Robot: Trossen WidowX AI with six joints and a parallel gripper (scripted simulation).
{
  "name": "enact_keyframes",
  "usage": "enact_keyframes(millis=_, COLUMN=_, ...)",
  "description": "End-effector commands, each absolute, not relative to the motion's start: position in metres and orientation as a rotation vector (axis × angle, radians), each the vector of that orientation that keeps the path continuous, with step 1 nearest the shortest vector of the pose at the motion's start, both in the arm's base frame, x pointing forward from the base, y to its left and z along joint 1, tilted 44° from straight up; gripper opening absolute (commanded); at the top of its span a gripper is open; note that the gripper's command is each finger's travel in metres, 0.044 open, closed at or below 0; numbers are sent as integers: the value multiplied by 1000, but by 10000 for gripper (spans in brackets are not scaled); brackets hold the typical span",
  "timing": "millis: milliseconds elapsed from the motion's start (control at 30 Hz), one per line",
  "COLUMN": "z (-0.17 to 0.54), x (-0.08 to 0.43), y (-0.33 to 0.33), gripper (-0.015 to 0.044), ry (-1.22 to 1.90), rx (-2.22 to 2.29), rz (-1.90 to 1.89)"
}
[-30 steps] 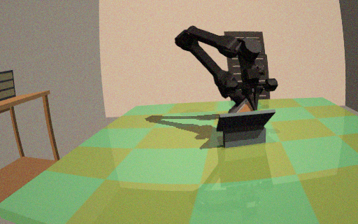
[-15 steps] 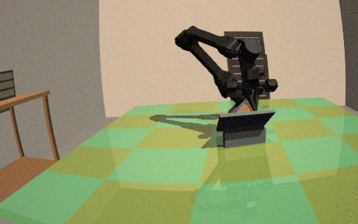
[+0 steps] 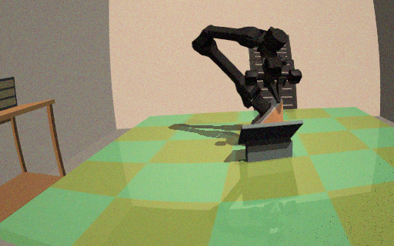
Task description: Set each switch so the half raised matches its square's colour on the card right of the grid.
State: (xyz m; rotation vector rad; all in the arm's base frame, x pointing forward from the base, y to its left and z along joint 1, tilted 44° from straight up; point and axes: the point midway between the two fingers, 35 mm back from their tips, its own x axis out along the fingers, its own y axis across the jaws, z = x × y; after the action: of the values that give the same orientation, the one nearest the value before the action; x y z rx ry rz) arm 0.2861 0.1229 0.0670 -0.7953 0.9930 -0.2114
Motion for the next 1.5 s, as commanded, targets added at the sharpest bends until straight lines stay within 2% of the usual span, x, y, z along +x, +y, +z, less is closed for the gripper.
enact_keyframes(millis=0, z=54, x=260, y=118, gripper=0, ry=998, rx=-802, rz=-212)
enact_keyframes(millis=100, z=40, x=236, y=109, gripper=0, ry=998, rx=-803, rz=-212)
enact_keyframes(millis=233, z=39, x=235, y=109, gripper=0, ry=998, rx=-803, rz=-212)
enact_keyframes(millis=433, z=15, x=253, y=90, gripper=0, ry=972, rx=-805, rz=-202)
enact_keyframes(millis=1467, z=0, x=267, y=78, gripper=0, ry=971, rx=-805, rz=-203)
